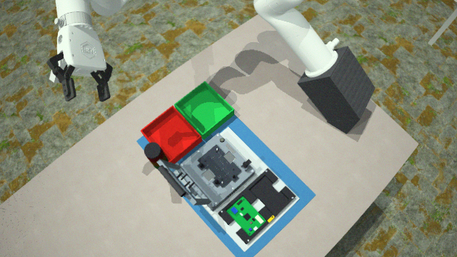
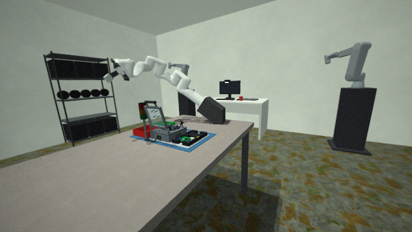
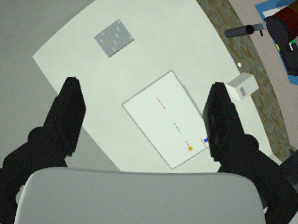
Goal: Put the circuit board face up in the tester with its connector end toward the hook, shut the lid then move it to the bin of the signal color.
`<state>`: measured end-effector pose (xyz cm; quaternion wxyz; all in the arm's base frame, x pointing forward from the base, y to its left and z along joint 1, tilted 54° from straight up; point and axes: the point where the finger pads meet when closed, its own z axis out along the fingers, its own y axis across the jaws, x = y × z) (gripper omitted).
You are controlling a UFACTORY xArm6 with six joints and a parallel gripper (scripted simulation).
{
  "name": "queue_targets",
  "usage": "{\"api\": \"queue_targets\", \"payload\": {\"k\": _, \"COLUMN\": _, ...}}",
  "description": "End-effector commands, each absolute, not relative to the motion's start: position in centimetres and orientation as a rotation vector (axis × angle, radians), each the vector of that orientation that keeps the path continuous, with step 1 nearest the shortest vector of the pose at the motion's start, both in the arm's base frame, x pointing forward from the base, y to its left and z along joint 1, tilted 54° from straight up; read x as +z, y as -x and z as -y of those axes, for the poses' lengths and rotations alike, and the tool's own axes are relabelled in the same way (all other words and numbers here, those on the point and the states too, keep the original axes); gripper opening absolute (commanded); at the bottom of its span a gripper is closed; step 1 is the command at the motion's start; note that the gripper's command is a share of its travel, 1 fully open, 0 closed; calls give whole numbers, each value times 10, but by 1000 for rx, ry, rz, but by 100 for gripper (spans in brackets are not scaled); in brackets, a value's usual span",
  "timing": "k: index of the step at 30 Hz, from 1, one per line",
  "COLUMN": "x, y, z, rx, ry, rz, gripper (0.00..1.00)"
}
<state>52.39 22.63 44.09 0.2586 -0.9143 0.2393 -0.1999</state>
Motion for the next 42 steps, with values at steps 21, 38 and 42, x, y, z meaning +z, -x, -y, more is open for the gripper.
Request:
{"api": "queue_targets", "payload": {"k": 21, "x": 239, "y": -495, "z": -309, "rx": -264, "ry": 2825, "rz": -1323, "gripper": 100}}
{"api": "queue_targets", "payload": {"k": 38, "x": 129, "y": -461, "z": -327, "rx": -641, "ry": 2864, "rz": -1841, "gripper": 100}}
{"api": "queue_targets", "payload": {"k": 42, "x": 106, "y": -453, "z": -330, "rx": -824, "ry": 2813, "rz": -1951, "gripper": 100}}
